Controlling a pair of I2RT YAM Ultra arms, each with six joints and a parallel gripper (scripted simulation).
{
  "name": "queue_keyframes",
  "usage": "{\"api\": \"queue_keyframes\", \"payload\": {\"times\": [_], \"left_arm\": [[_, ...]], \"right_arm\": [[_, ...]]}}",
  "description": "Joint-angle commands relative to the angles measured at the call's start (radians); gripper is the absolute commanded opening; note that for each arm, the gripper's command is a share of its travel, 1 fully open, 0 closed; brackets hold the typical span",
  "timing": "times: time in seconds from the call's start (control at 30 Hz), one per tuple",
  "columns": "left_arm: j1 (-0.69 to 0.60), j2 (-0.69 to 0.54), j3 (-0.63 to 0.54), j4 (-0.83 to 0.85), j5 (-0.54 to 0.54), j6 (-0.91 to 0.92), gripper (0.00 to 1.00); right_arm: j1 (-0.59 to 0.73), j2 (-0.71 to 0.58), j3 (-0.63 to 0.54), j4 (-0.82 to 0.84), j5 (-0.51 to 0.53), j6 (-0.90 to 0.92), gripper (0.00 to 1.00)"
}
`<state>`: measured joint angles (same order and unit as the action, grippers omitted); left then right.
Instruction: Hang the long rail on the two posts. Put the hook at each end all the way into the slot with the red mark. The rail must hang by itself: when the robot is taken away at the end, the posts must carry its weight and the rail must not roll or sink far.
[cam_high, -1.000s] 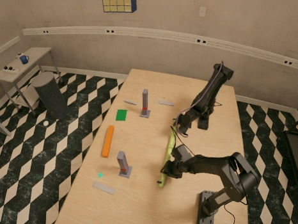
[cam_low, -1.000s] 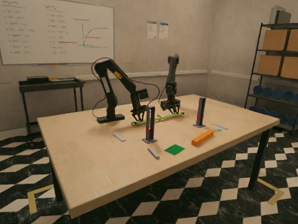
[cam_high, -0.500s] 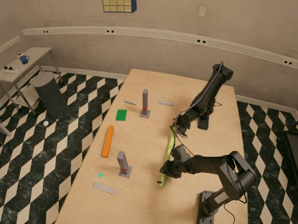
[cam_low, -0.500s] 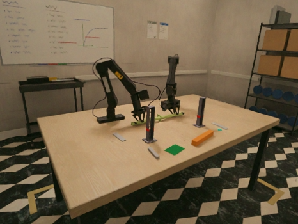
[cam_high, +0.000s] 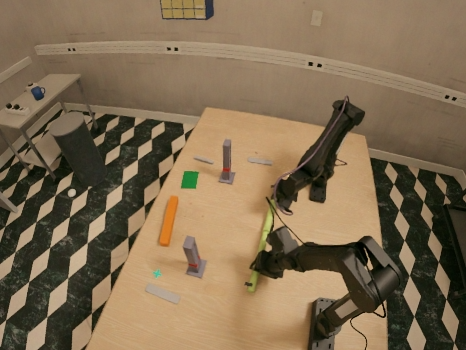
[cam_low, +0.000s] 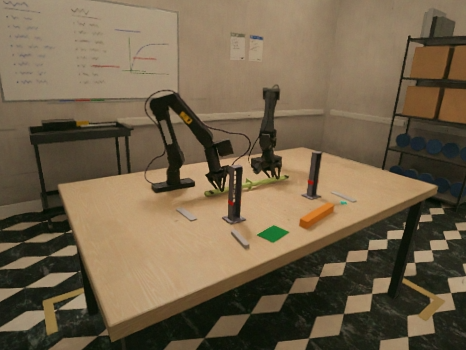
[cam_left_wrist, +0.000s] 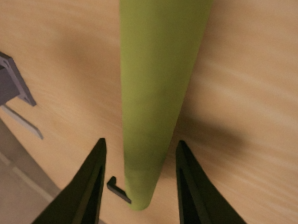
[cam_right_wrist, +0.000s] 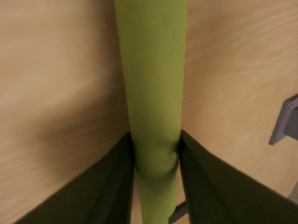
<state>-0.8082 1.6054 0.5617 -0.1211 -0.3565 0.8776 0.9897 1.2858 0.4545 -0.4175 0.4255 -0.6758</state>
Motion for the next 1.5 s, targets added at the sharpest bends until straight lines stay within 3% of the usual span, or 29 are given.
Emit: {"api": "queue_keyframes", "payload": {"times": [0.0,0.23,0.3,0.37,0.43,0.63,0.77,1.17,1.23,1.37,1.43,1.47], "left_arm": [[0.003,0.005,0.006,0.003,0.003,0.001,0.48],[0.003,0.005,0.006,0.003,0.003,0.001,0.48],[0.003,0.005,0.006,0.003,0.003,0.001,0.48],[0.003,0.005,0.006,0.003,0.003,0.001,0.48],[0.003,0.005,0.006,0.003,0.003,0.001,0.44],[0.003,0.005,0.006,0.003,0.003,0.001,0.35],[0.003,0.005,0.006,0.003,0.003,0.001,0.35],[0.002,0.018,0.021,0.003,0.000,-0.002,0.18],[0.002,0.018,0.021,0.003,0.000,-0.002,0.00],[0.002,0.018,0.021,0.003,0.000,-0.002,0.00],[0.002,0.009,0.010,0.003,0.002,0.000,0.19],[0.002,0.009,0.010,0.003,0.002,0.000,0.19]], "right_arm": [[-0.007,0.001,0.000,0.004,-0.002,0.000,0.25],[-0.007,0.001,0.000,0.004,-0.002,0.000,0.18],[-0.007,0.001,0.000,0.004,-0.002,0.000,0.00],[-0.007,0.001,0.000,0.004,-0.002,0.000,0.00],[-0.001,0.011,0.001,0.000,0.000,0.013,0.19],[-0.001,0.011,0.001,0.000,0.000,0.013,0.19],[-0.001,0.002,0.001,0.001,0.000,0.005,0.19],[-0.001,0.002,0.001,0.001,0.000,0.005,0.19],[-0.001,0.002,0.001,0.001,0.000,0.005,0.19],[-0.001,0.002,0.001,0.001,0.000,0.005,0.19],[-0.001,0.002,0.001,0.001,0.000,0.005,0.19],[-0.001,0.002,0.001,0.001,0.000,0.005,0.19]]}}
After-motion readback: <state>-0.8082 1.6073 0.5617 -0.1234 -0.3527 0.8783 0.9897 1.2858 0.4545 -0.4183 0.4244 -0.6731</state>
